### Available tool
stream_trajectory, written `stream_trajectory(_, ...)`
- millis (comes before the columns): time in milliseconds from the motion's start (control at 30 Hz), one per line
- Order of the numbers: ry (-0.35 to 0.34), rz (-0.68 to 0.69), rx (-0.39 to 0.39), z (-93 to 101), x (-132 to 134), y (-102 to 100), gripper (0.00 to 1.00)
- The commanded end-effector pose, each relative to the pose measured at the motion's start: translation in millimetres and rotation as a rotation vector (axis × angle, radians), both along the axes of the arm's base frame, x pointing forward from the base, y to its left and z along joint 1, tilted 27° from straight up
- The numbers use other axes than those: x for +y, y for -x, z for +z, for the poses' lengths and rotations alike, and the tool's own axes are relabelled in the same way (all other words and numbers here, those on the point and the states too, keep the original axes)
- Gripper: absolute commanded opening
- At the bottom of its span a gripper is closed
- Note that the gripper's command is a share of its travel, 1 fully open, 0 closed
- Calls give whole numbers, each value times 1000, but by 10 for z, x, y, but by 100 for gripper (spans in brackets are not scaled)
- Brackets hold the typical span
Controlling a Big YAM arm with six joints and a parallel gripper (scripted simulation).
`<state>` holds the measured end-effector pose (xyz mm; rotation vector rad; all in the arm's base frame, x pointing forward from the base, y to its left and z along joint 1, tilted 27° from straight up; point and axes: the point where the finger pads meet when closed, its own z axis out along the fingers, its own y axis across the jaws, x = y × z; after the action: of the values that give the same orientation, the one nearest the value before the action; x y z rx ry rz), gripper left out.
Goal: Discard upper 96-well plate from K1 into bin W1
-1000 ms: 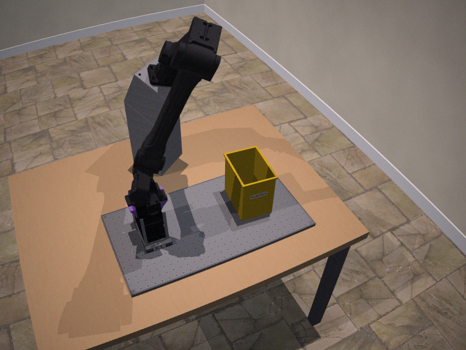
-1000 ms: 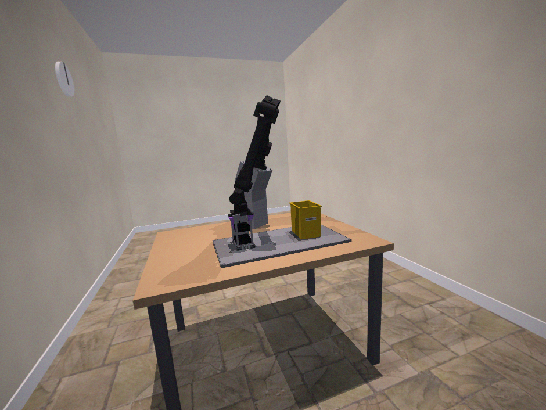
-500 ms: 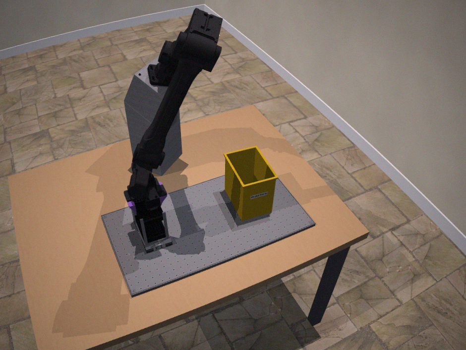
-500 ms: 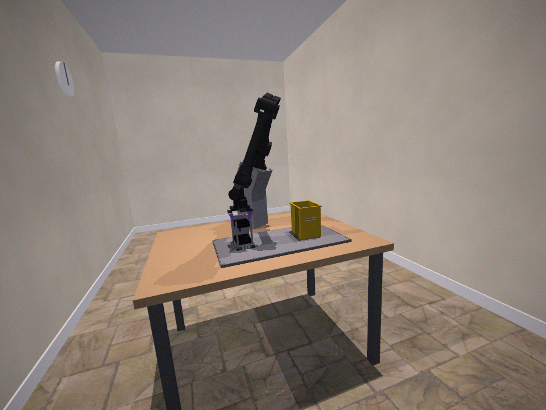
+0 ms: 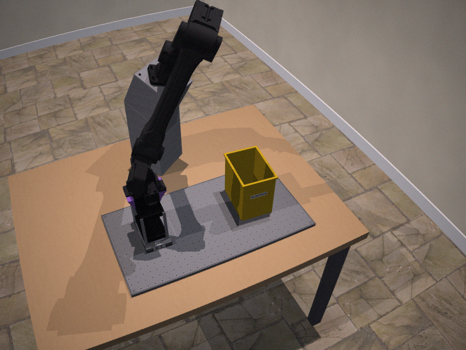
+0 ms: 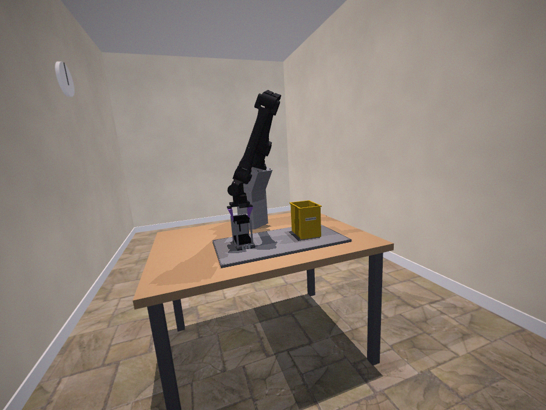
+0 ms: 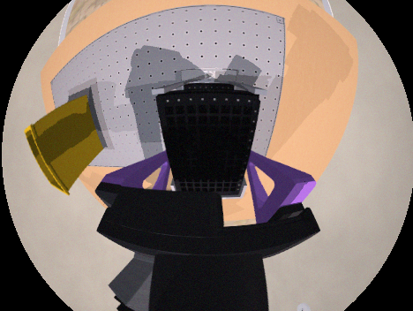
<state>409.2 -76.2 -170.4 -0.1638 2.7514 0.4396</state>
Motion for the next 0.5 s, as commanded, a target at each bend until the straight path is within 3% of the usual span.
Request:
stream_trajectory(0,3,-11,-28,171,-118,-15,0)
stream_trajectory(467,4,-11,-27,346,-182,55,0)
